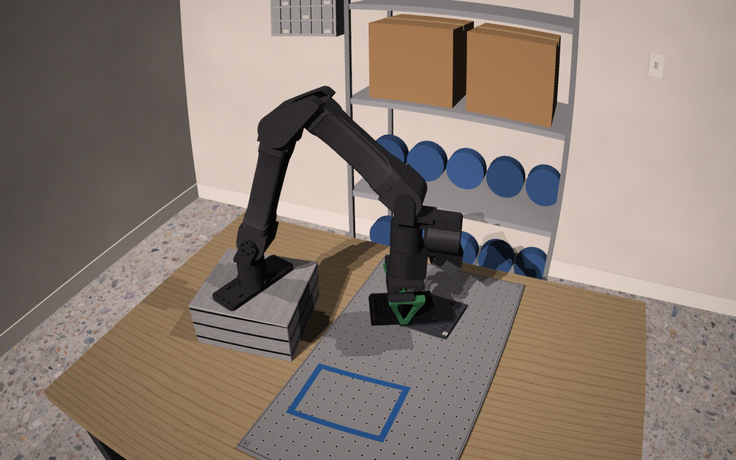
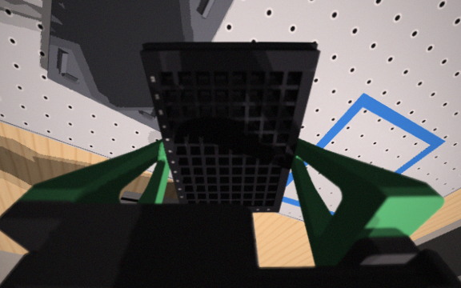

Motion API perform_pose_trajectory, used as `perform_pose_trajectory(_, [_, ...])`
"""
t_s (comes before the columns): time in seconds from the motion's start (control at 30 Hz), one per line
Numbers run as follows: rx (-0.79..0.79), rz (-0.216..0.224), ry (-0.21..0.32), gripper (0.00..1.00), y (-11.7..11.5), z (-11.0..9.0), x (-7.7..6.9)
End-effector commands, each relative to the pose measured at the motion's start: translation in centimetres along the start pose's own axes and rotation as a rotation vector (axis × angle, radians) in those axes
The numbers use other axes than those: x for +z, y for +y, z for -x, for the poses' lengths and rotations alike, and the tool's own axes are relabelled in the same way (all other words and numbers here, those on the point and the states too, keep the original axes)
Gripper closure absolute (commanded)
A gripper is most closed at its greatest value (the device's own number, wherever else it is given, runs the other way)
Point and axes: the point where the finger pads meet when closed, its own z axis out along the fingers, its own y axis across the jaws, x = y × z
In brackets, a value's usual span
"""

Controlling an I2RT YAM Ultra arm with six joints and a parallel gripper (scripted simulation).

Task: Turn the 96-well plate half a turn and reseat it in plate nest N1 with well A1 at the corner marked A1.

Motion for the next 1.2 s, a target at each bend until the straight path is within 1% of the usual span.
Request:
perform_pose_trajectory(0.0, [-0.025,-0.008,-0.028,1.0,-0.7,0.1,-0.7])
perform_pose_trajectory(0.4, [-0.025,-0.009,-0.027,1.0,-4.0,-2.2,-0.6])
perform_pose_trajectory(0.47, [-0.025,-0.009,-0.027,1.0,-4.0,-2.2,-0.6])
perform_pose_trajectory(0.97, [-0.025,-0.01,-0.026,1.0,-8.2,-5.1,-0.3])
perform_pose_trajectory(1.03, [-0.025,-0.01,-0.026,1.0,-8.2,-5.1,-0.3])
perform_pose_trajectory(1.17, [-0.025,-0.011,-0.026,1.0,-9.3,-5.8,-0.3])
